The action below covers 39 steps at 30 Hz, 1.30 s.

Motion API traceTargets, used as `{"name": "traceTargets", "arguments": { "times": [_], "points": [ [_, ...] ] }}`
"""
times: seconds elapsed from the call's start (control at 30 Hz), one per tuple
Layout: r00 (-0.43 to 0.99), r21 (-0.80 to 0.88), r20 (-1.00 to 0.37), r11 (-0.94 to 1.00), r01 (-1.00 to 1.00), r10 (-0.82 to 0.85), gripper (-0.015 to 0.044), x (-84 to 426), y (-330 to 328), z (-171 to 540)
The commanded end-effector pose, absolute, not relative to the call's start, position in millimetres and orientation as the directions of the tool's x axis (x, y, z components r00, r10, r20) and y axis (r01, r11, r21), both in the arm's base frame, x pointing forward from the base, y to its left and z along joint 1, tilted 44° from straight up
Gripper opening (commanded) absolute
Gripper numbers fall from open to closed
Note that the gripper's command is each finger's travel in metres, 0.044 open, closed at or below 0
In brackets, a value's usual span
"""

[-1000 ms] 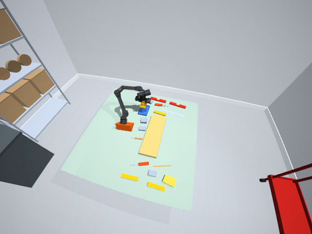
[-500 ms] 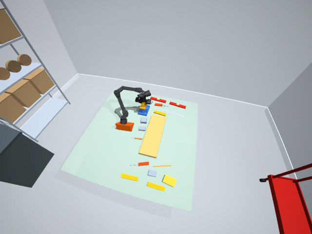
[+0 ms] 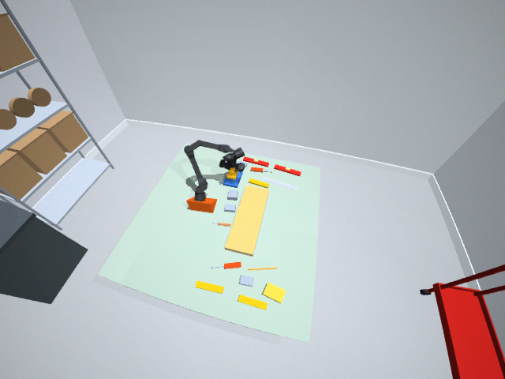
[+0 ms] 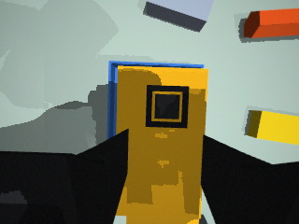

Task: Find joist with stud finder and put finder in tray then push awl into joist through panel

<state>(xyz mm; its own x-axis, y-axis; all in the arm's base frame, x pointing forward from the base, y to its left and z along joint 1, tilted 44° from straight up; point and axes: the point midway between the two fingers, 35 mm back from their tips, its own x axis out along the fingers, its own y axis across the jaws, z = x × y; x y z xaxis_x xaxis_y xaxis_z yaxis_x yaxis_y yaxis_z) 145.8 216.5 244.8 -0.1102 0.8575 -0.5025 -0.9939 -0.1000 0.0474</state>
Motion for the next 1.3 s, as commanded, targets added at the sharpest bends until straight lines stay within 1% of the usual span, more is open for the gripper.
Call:
{"name": "traceTargets", "arguments": {
  "times": [0.0,1.27],
  "points": [
    [-0.109,0.051,-0.504,-0.097,-0.994,0.857,0.0000,145,219,240],
    [-0.108,0.053,-0.494,-0.095,-0.994,0.863,0.0000,137,254,205]
  ]
}}
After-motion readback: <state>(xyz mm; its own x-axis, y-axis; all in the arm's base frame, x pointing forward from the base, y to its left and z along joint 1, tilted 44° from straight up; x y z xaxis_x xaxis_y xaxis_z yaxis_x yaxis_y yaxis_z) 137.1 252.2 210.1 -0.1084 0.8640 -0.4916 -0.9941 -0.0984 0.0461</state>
